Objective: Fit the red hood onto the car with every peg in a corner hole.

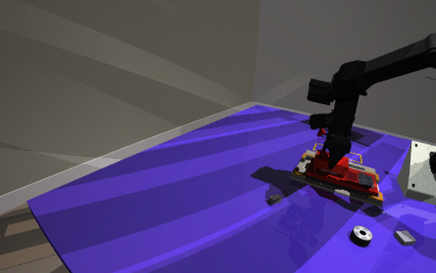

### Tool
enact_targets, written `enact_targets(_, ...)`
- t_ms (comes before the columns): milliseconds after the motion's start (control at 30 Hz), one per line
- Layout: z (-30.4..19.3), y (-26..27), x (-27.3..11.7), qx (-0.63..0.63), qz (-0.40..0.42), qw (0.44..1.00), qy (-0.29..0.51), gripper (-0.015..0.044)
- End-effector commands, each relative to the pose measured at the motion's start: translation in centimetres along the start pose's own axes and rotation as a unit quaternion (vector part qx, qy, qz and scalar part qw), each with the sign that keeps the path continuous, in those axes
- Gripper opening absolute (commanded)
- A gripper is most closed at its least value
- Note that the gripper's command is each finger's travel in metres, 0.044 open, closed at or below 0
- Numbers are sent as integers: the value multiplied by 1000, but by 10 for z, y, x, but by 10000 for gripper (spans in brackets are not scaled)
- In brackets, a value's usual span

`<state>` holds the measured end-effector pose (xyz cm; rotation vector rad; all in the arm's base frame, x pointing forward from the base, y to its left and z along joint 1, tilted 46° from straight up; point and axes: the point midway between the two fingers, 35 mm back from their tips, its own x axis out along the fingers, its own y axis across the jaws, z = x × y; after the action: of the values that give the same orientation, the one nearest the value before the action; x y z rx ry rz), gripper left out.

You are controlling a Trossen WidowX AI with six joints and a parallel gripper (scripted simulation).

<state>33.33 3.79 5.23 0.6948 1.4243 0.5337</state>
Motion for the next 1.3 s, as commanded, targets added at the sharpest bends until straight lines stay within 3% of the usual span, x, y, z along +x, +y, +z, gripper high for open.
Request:
enact_targets(0,0,0,1,3,2,1000,0,0)
enact_targets(800,0,0,7,0,0,1000,0,0)
enact_targets(1267,0,0,8,-1,0,1000,0,367)
